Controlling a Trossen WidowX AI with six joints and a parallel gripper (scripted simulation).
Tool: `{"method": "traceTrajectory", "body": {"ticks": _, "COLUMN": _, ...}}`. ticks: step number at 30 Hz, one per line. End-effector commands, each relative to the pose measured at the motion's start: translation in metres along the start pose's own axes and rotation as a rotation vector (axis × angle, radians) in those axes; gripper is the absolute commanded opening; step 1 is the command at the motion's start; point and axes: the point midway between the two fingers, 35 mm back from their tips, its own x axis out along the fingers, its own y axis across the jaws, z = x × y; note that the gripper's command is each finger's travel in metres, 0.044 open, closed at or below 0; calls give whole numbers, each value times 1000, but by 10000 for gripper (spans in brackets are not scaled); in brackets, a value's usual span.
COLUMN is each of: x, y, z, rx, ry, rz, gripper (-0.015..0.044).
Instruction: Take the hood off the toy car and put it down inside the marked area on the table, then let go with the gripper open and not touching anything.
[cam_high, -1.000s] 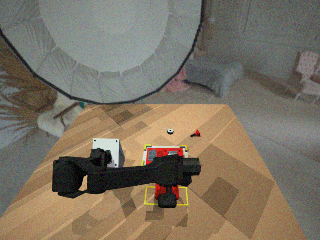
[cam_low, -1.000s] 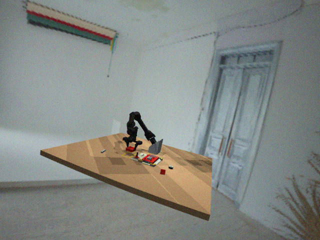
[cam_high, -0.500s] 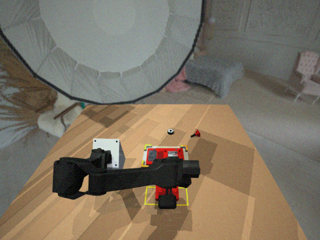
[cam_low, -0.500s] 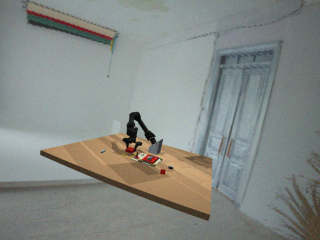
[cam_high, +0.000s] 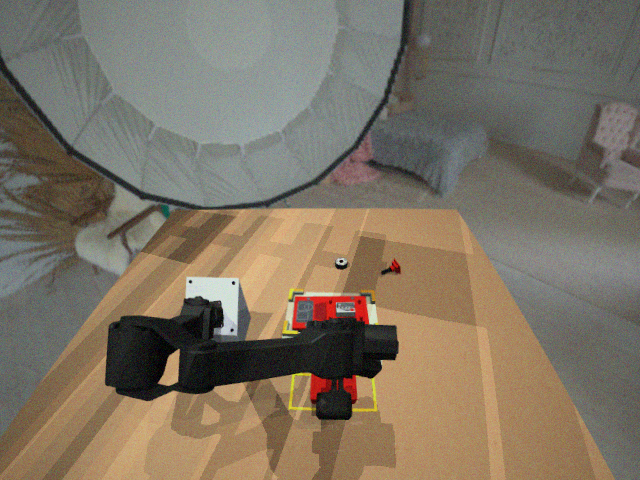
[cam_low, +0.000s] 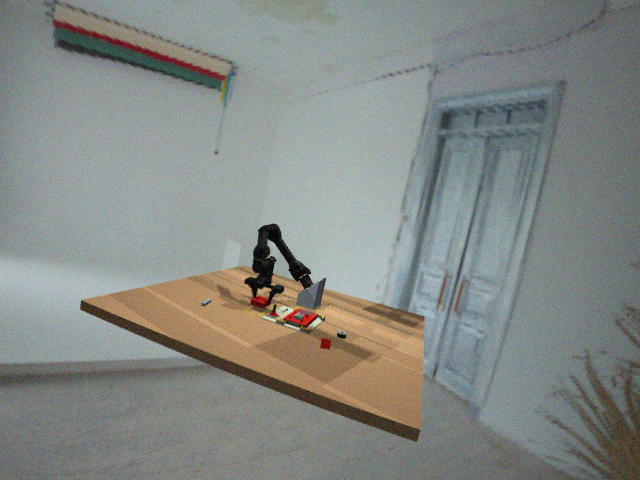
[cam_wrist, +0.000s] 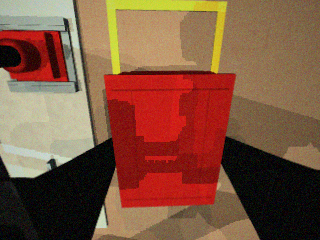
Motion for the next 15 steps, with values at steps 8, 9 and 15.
{"method": "traceTrajectory", "body": {"ticks": 8, "x": 4, "y": 0, "z": -1, "rx": -5, "ry": 1, "rz": -4, "gripper": 0}}
{"method": "traceTrajectory", "body": {"ticks": 9, "x": 5, "y": 0, "z": -1, "rx": -5, "ry": 1, "rz": -4, "gripper": 0}}
{"method": "traceTrajectory", "body": {"ticks": 15, "x": 8, "y": 0, "z": -1, "rx": -5, "ry": 1, "rz": -4, "gripper": 0}}
